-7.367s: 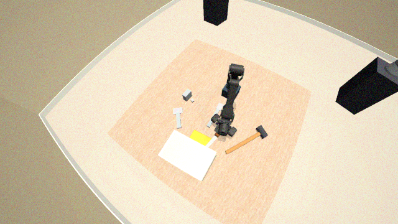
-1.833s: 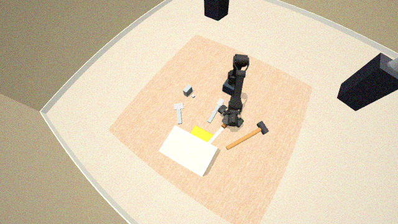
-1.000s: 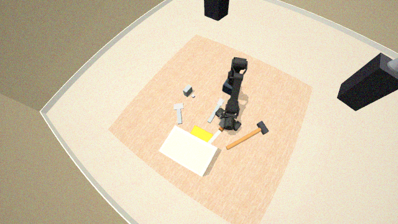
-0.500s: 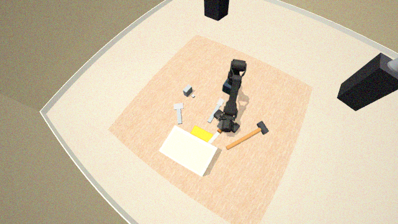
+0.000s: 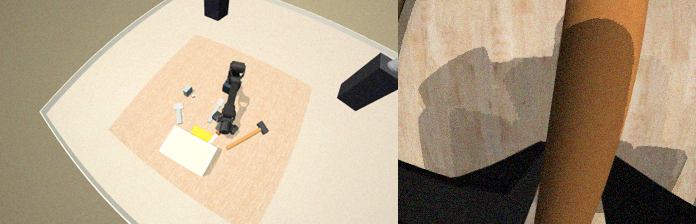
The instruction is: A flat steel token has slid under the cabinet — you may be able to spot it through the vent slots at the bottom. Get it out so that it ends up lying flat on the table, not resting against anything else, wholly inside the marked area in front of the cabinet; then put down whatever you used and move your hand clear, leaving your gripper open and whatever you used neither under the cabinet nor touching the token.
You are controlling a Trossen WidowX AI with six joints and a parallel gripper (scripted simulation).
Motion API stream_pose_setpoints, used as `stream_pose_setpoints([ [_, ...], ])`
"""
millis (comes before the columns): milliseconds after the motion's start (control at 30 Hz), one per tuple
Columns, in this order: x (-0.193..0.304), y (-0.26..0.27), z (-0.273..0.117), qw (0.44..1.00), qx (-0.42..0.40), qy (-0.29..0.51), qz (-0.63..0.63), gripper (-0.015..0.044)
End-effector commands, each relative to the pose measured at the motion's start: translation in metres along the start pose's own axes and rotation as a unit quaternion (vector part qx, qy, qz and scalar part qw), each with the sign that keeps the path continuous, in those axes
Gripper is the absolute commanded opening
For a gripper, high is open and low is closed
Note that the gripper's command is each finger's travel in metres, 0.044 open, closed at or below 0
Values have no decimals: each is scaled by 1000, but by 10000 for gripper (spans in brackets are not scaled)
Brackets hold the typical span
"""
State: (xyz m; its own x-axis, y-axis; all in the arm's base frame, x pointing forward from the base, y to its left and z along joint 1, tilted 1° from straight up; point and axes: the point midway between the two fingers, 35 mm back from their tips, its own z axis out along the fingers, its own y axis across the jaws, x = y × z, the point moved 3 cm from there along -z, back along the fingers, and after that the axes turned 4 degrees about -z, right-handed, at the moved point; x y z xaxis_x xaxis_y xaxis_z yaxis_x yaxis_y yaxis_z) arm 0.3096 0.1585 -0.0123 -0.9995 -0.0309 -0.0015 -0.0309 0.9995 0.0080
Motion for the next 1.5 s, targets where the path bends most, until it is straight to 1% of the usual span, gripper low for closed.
stream_pose_setpoints([
  [0, -7, -1, 0, 1000, -1, -1, -1, 0],
  [1467, -52, -3, -2, 1000, -1, -3, -1, 0],
])
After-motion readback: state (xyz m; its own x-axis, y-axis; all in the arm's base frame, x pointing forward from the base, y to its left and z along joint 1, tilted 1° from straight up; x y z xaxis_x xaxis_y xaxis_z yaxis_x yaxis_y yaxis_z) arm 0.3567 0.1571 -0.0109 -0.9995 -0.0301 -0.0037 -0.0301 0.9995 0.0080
